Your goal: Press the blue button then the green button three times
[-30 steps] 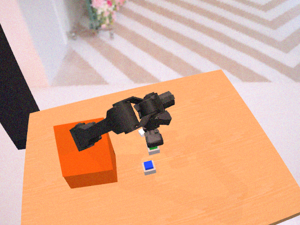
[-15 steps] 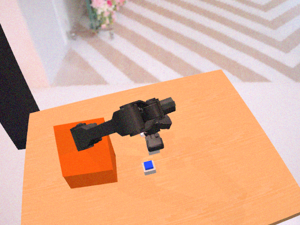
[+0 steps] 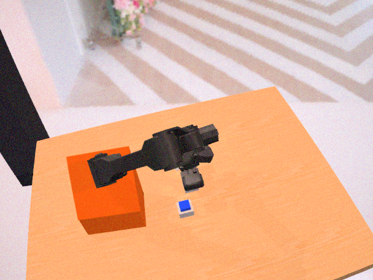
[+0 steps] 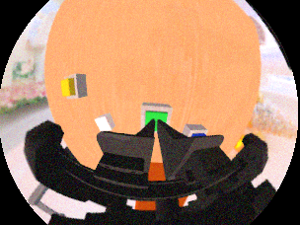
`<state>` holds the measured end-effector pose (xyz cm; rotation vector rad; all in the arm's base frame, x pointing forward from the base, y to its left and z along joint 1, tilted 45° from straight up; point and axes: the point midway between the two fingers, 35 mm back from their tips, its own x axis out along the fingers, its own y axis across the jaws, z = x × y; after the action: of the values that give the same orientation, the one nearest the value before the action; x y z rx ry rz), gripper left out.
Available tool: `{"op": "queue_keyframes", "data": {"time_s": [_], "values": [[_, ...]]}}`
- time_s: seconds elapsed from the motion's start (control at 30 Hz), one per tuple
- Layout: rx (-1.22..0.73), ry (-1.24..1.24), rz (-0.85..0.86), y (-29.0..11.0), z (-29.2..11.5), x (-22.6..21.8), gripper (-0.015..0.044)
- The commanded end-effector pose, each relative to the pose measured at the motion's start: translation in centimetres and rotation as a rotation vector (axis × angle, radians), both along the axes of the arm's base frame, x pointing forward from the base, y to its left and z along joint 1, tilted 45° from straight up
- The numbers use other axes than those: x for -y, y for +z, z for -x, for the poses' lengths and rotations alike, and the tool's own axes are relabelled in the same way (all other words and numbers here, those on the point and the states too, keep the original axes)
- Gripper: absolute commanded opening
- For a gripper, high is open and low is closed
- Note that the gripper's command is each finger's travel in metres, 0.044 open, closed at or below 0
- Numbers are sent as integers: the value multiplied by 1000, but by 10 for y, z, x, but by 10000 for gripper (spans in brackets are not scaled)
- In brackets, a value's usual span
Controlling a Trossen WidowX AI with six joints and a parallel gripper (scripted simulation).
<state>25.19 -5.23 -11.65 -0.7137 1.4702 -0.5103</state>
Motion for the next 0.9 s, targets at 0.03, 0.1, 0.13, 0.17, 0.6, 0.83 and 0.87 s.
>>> {"op": "queue_keyframes", "data": {"time_s": [0.03,0.1,0.13,0.17,0.6,0.83,0.87], "values": [[-4,3,5,0,1,1,20],[-4,3,5,0,1,1,20],[-4,3,5,0,1,1,20],[-4,3,5,0,1,1,20],[-3,3,3,23,2,-23,20],[-3,3,3,15,1,-15,20],[-3,3,3,13,1,-14,20]]}}
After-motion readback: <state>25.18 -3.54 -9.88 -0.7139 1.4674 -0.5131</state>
